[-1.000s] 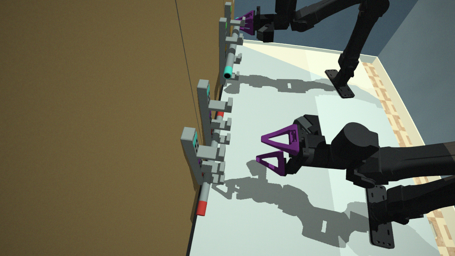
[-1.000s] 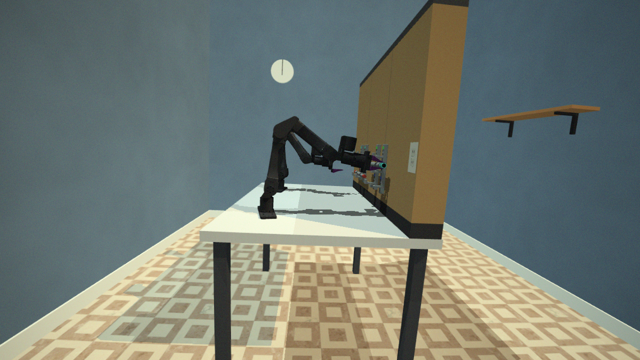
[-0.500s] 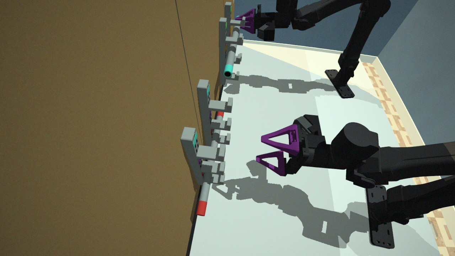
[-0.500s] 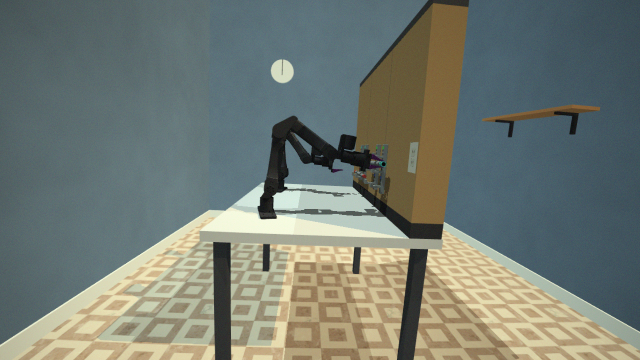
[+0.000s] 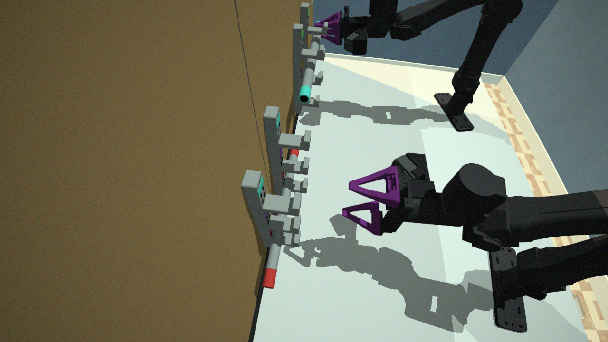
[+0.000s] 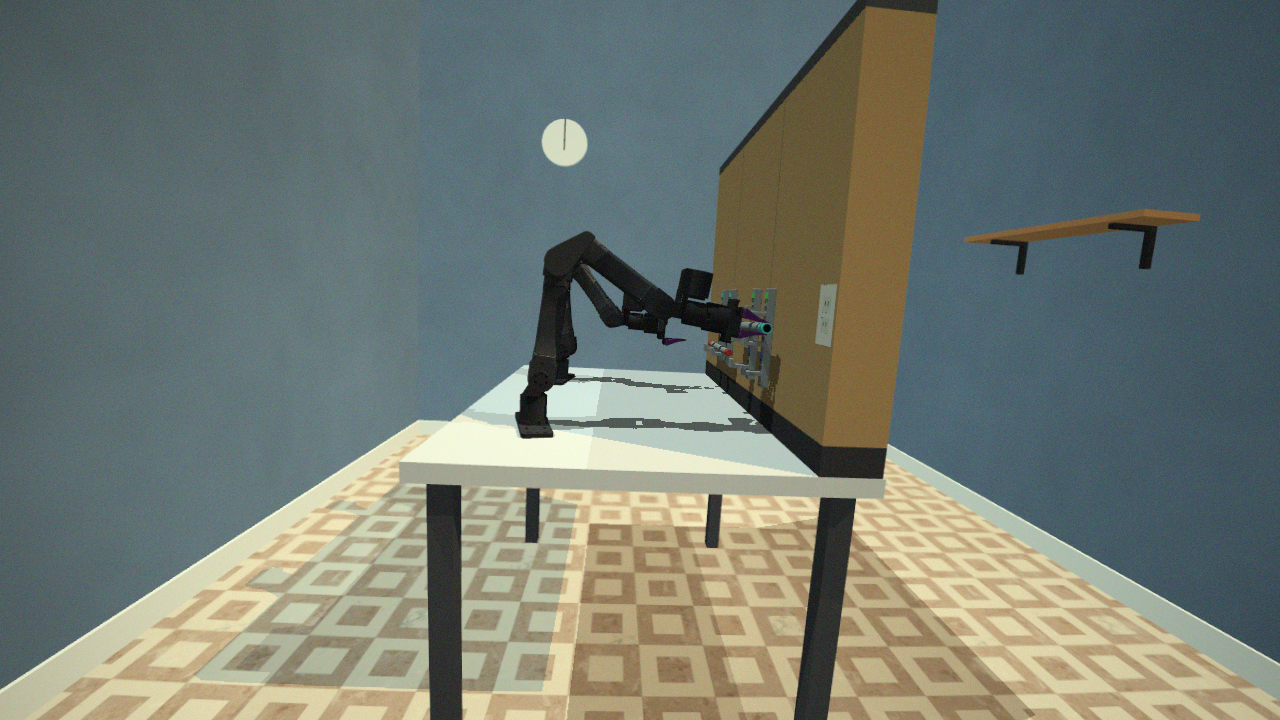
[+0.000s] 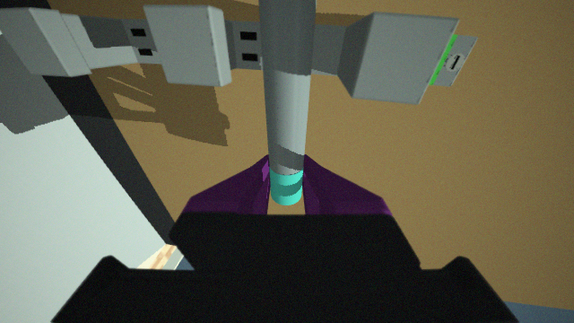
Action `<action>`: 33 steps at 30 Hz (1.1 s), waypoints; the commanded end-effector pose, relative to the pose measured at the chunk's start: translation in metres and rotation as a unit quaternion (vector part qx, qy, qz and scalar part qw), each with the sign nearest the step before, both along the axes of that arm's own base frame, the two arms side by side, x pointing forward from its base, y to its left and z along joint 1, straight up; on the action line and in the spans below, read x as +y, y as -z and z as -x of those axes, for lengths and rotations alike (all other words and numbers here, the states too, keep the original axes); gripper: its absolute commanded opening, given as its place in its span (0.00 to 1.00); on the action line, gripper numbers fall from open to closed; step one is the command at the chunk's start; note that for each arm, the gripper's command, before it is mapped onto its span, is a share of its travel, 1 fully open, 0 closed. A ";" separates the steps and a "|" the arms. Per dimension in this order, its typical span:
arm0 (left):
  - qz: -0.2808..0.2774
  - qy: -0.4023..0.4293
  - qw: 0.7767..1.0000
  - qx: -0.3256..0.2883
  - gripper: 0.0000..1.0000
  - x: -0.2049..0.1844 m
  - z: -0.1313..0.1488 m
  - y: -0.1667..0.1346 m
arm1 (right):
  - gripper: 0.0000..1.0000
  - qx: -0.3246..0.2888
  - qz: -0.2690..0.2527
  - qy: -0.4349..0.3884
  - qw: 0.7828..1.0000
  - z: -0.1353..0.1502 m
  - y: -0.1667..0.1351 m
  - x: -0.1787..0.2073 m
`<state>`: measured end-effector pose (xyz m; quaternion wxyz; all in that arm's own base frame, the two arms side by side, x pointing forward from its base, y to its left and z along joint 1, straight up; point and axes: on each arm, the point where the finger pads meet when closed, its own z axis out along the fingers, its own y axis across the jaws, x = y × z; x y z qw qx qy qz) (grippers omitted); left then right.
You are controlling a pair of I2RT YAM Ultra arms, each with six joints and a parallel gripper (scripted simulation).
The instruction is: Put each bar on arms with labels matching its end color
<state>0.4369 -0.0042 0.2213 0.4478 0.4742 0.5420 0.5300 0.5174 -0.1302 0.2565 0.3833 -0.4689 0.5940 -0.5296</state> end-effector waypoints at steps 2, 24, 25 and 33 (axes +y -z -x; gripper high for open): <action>0.006 0.003 1.000 -0.020 1.00 -0.004 0.004 -0.016 | 0.00 -0.076 0.000 -0.001 0.997 -0.002 -0.061 0.005; 0.006 0.003 1.000 -0.020 1.00 -0.004 0.004 -0.016 | 0.00 -0.076 0.000 -0.001 0.997 -0.004 -0.058 0.009; 0.006 0.003 1.000 -0.020 1.00 -0.004 0.004 -0.016 | 0.00 -0.076 0.000 -0.001 0.997 -0.003 -0.058 0.009; 0.006 0.003 1.000 -0.020 1.00 -0.004 0.004 -0.016 | 0.00 -0.076 0.000 -0.001 0.997 0.004 -0.057 0.011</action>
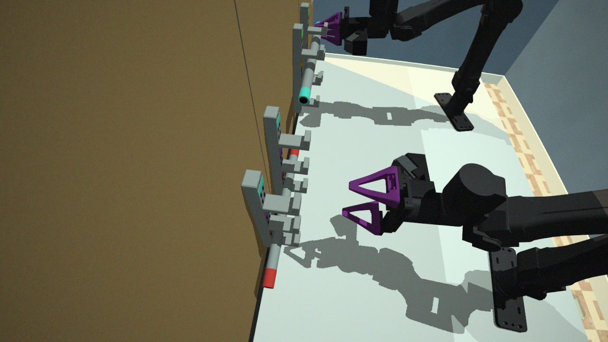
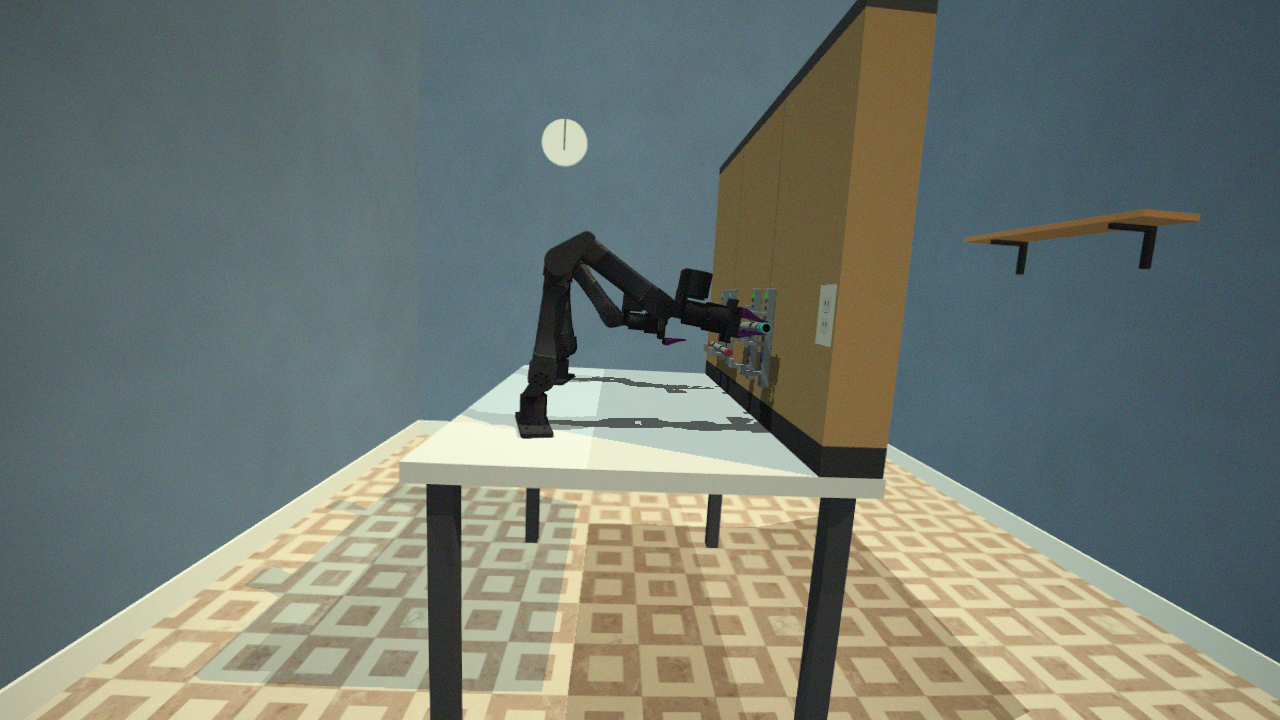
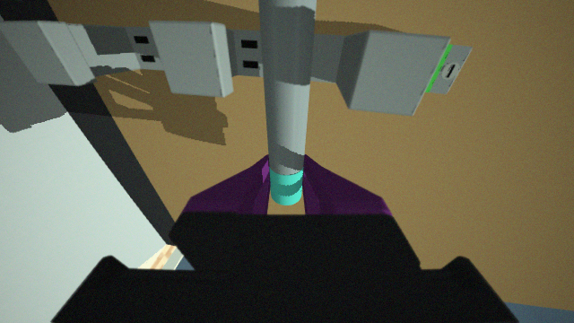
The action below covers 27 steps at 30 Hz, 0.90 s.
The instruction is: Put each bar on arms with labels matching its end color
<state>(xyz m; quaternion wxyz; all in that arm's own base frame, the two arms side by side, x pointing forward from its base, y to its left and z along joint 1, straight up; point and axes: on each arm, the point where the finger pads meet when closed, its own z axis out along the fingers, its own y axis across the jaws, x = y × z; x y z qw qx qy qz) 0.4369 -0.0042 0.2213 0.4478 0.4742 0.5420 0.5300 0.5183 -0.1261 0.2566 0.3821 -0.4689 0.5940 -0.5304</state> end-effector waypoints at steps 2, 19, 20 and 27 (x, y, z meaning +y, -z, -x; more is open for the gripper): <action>0.006 0.003 1.000 -0.020 1.00 -0.004 0.004 -0.016 | 0.00 -0.076 -0.001 -0.002 0.997 0.006 -0.057 0.007; 0.006 0.003 1.000 -0.020 1.00 -0.004 0.004 -0.016 | 0.00 -0.076 -0.001 -0.002 0.997 0.019 -0.049 0.010; 0.006 0.003 1.000 -0.020 1.00 -0.004 0.004 -0.016 | 0.00 -0.076 -0.001 -0.002 0.997 0.020 -0.048 0.010; 0.006 0.003 1.000 -0.020 1.00 -0.004 0.004 -0.016 | 0.00 -0.076 -0.001 -0.002 0.997 0.024 -0.047 0.011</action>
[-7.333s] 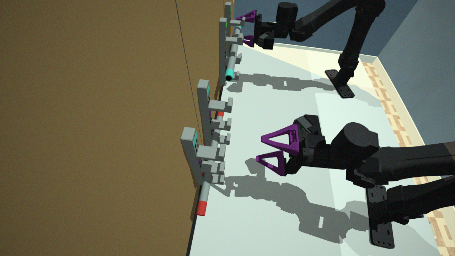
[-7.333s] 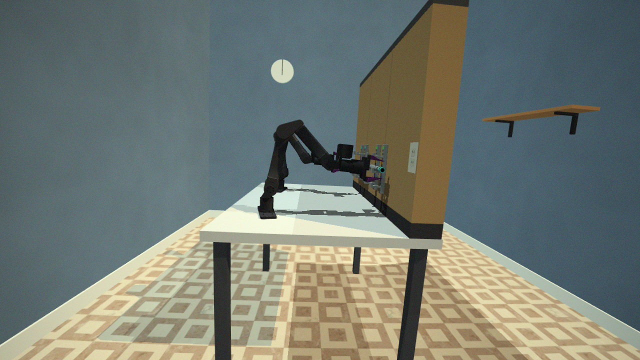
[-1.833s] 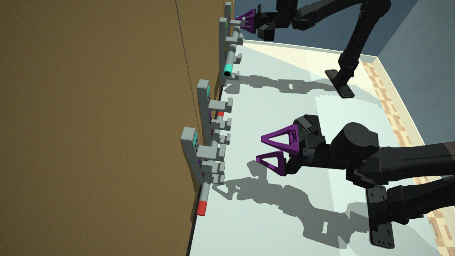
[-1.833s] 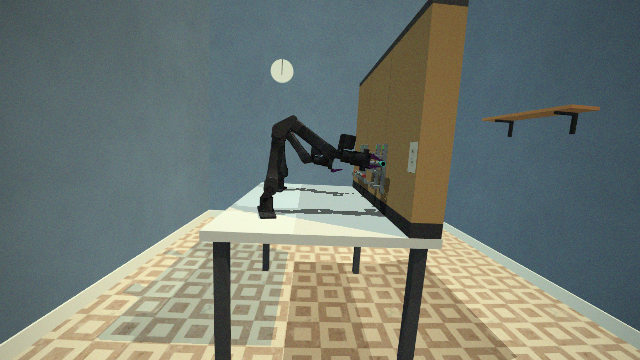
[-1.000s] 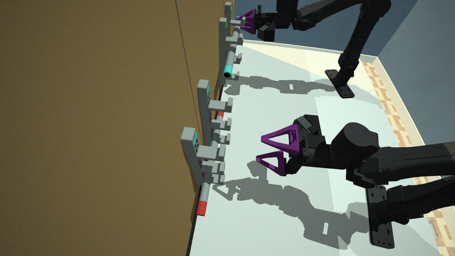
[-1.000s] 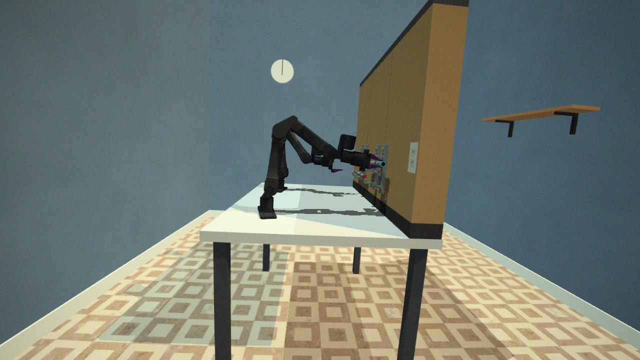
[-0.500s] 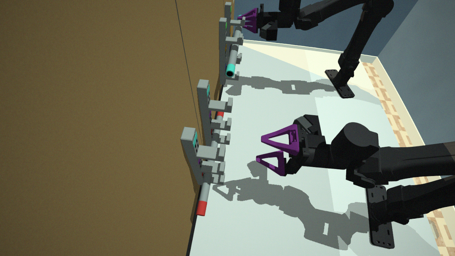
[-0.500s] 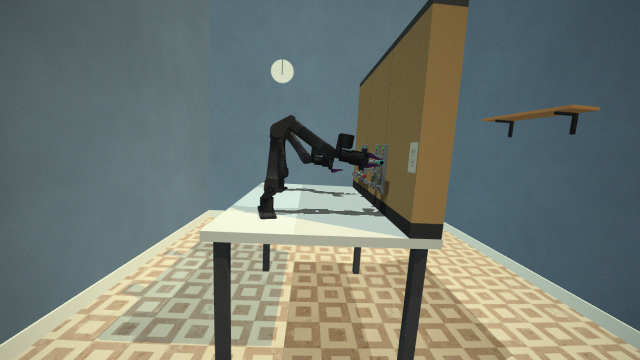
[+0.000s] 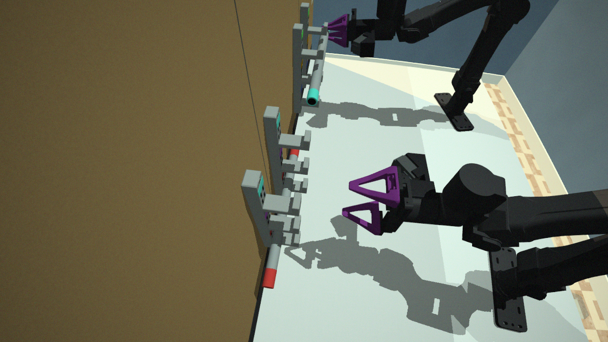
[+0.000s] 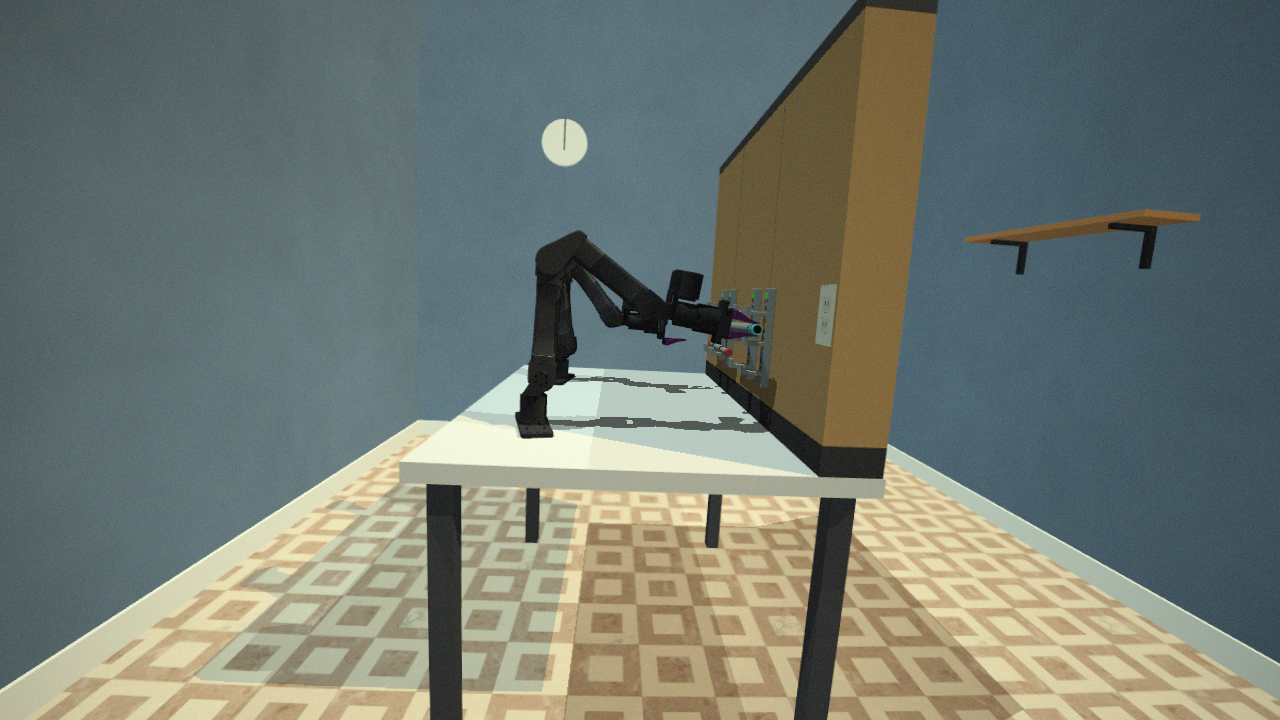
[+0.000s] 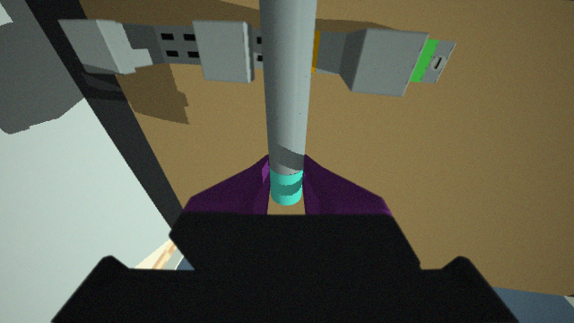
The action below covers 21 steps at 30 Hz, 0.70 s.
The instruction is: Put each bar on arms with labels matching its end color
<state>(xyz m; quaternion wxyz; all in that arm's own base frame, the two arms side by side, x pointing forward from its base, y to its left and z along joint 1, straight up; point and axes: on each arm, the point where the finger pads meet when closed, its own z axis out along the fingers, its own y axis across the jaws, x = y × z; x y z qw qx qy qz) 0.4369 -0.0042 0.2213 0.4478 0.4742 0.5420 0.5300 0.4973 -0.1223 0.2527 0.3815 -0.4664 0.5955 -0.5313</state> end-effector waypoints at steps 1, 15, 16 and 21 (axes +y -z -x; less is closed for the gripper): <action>0.006 0.003 1.000 -0.020 1.00 -0.004 0.004 -0.016 | 0.00 -0.075 0.000 -0.005 0.997 0.004 -0.051 0.008; 0.006 0.003 1.000 -0.020 1.00 -0.004 0.004 -0.016 | 0.00 -0.075 0.000 -0.005 0.997 0.014 -0.052 0.011; 0.006 0.003 1.000 -0.020 1.00 -0.004 0.004 -0.016 | 0.00 -0.075 0.000 -0.005 0.997 0.015 -0.052 0.011; 0.006 0.003 1.000 -0.020 1.00 -0.004 0.004 -0.016 | 0.00 -0.075 0.000 -0.005 0.997 0.020 -0.052 0.012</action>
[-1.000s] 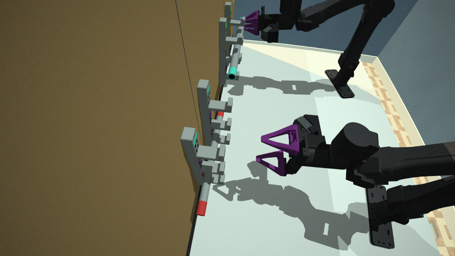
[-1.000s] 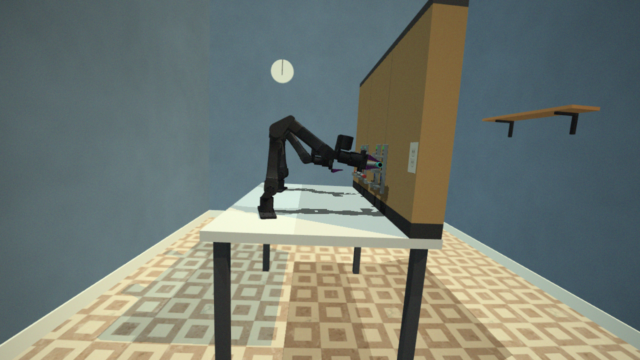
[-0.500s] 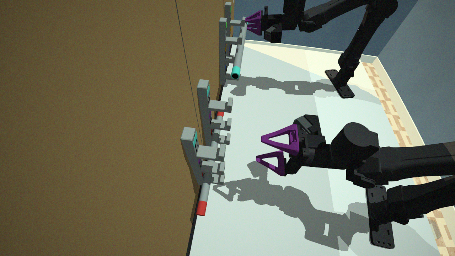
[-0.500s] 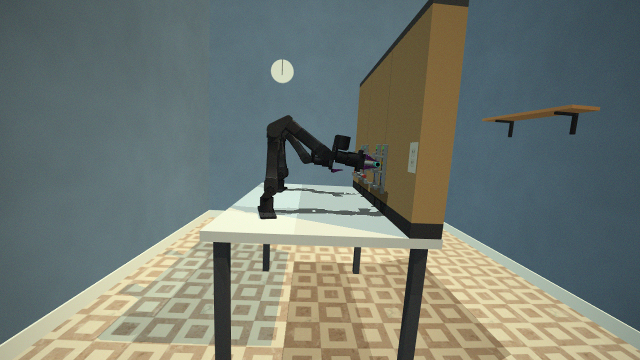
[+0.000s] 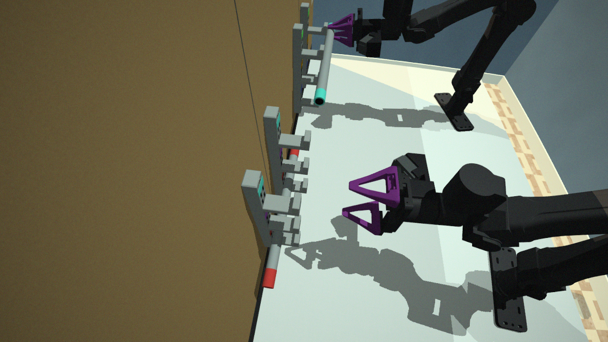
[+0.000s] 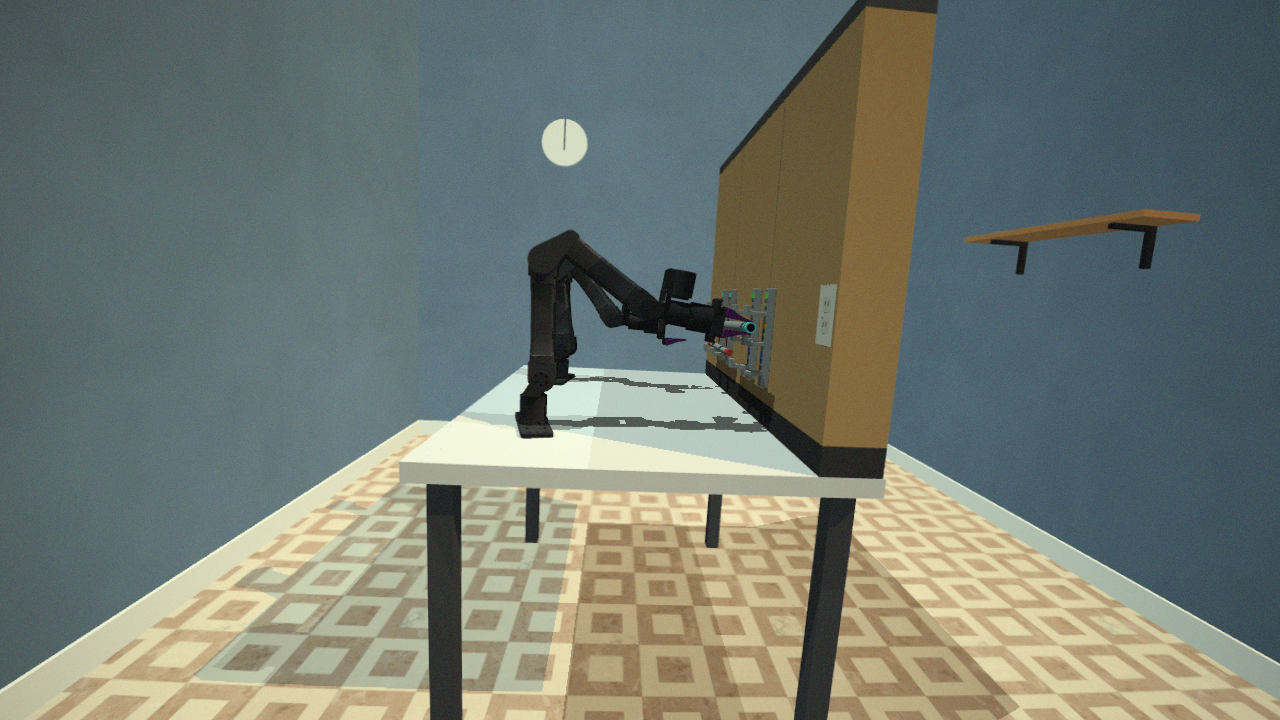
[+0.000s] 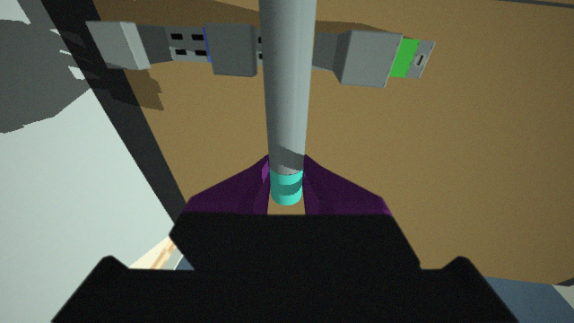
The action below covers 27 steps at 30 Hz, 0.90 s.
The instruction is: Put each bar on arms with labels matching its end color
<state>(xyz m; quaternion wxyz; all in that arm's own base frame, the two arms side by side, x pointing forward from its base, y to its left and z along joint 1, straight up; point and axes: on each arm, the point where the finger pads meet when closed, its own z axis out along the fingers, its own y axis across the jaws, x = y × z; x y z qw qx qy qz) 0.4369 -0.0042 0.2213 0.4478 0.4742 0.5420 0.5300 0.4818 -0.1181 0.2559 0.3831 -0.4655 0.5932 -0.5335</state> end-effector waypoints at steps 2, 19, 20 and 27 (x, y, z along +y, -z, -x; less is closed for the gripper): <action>0.006 0.003 1.000 -0.020 1.00 -0.004 0.004 -0.016 | 0.00 -0.072 -0.002 -0.005 0.997 0.006 -0.049 0.009; 0.006 0.003 1.000 -0.020 1.00 -0.004 0.004 -0.016 | 0.00 -0.072 -0.002 -0.005 0.997 0.015 -0.047 0.011; 0.006 0.003 1.000 -0.020 1.00 -0.004 0.004 -0.016 | 0.00 -0.072 -0.002 -0.005 0.997 0.015 -0.047 0.011; 0.006 0.003 1.000 -0.020 1.00 -0.004 0.004 -0.016 | 0.00 -0.072 -0.002 -0.005 0.997 0.018 -0.046 0.011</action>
